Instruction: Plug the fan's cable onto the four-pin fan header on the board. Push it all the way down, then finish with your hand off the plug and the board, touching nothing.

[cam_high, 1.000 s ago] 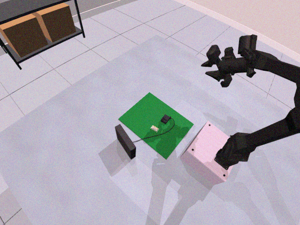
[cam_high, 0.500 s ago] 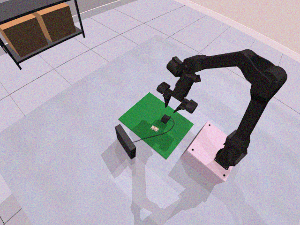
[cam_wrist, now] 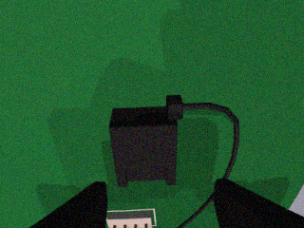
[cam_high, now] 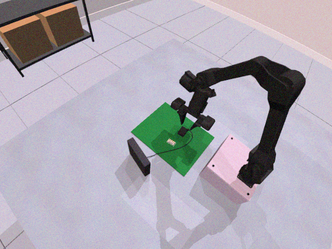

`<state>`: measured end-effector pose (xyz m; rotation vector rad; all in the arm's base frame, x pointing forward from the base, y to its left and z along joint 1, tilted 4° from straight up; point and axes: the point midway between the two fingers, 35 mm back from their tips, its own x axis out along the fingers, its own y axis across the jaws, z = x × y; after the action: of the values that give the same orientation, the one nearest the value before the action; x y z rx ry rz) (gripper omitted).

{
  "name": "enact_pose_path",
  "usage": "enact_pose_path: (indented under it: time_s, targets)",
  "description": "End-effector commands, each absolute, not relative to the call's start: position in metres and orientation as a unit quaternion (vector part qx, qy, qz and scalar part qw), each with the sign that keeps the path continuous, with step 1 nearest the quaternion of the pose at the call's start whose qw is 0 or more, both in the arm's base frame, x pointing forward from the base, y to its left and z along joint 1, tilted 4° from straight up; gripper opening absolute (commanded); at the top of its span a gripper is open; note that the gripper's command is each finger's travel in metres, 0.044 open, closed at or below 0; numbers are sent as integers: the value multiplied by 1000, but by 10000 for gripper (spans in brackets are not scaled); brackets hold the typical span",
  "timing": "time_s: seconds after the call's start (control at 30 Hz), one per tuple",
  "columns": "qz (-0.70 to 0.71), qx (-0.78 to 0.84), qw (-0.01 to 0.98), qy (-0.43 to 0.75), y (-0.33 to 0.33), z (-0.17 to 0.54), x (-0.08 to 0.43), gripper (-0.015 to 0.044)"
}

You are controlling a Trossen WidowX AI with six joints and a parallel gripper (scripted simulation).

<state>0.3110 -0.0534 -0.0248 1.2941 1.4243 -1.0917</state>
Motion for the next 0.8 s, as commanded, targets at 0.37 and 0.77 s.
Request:
enact_pose_path:
  time_s: [0.37,0.77]
  targets:
    - [-444,522,448,574,-55,-47,310,210]
    - [-444,522,448,574,-55,-66,309,210]
